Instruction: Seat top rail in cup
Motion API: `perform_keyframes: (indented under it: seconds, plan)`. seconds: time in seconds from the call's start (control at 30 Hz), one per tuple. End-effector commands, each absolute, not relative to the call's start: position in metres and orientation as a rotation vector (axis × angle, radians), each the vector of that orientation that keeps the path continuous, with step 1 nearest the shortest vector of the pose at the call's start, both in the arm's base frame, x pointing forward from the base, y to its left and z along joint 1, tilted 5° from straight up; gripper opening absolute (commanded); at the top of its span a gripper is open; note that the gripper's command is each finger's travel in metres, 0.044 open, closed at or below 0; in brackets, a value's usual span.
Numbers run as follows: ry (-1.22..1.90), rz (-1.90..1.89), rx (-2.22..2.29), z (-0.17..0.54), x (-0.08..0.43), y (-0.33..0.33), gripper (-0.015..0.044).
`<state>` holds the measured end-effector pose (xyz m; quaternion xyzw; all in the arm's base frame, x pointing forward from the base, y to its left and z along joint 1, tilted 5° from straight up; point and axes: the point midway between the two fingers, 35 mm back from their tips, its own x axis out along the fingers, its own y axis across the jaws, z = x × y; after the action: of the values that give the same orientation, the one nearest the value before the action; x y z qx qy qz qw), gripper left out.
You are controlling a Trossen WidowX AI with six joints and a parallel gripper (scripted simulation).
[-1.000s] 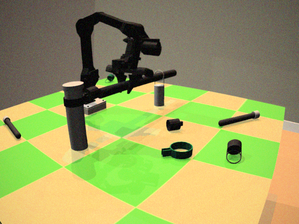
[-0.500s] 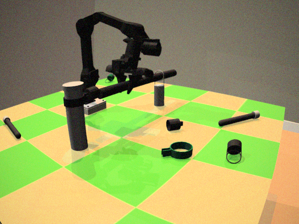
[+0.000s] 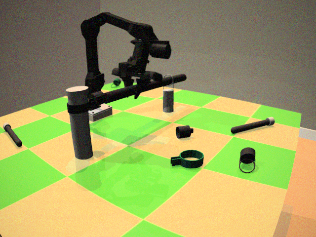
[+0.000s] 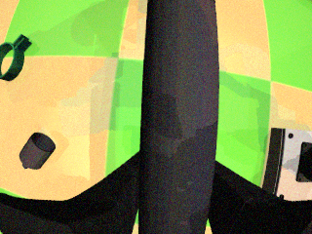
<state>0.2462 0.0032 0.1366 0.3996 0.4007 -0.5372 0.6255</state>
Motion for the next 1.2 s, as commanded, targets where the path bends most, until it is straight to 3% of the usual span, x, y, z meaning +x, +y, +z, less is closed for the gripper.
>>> perform_keyframes:
  seconds: [0.0,1.17]
  plan:
    - [0.902,-1.226,0.924,0.143,0.250,0.002,0.0000]
    - [0.919,-1.232,0.915,0.141,0.248,-0.017,0.0000]
